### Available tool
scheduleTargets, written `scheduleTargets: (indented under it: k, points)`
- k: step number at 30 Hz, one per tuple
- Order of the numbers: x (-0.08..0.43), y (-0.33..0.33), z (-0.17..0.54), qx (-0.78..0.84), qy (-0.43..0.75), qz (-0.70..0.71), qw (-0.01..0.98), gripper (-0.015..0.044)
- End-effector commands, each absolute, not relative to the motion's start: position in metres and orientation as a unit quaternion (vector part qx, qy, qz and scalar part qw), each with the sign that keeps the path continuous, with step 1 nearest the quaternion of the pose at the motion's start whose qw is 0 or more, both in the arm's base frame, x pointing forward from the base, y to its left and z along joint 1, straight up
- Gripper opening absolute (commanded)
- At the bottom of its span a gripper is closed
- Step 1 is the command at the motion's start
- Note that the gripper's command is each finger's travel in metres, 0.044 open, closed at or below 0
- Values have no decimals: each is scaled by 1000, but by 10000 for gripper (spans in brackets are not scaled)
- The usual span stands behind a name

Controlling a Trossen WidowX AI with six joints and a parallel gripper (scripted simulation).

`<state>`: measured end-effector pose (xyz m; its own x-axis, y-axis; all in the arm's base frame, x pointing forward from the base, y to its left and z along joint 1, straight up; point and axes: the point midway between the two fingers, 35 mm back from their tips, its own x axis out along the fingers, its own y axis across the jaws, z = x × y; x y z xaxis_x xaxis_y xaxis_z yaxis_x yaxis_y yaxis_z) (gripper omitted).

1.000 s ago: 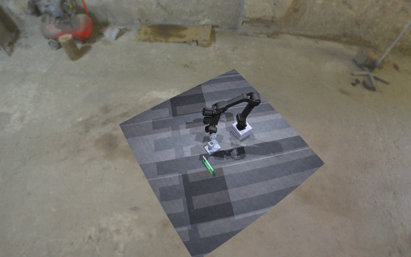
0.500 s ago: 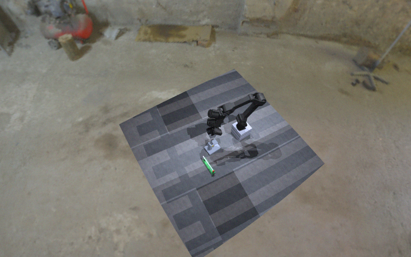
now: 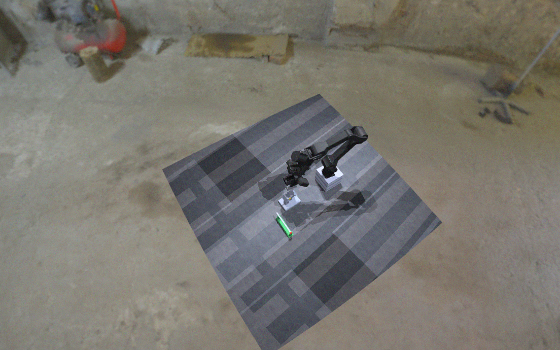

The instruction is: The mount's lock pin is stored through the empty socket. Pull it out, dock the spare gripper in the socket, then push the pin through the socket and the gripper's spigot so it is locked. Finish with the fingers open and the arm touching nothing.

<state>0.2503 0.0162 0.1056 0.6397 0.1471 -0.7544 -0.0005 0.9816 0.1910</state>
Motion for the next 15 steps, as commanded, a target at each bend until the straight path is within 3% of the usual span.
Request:
scheduleTargets:
  k: [1, 15]
  points:
    - [250, 21, 111, 62, 395, 54, 915, 0]
    - [245, 39, 120, -15, 303, 97, 948, 0]
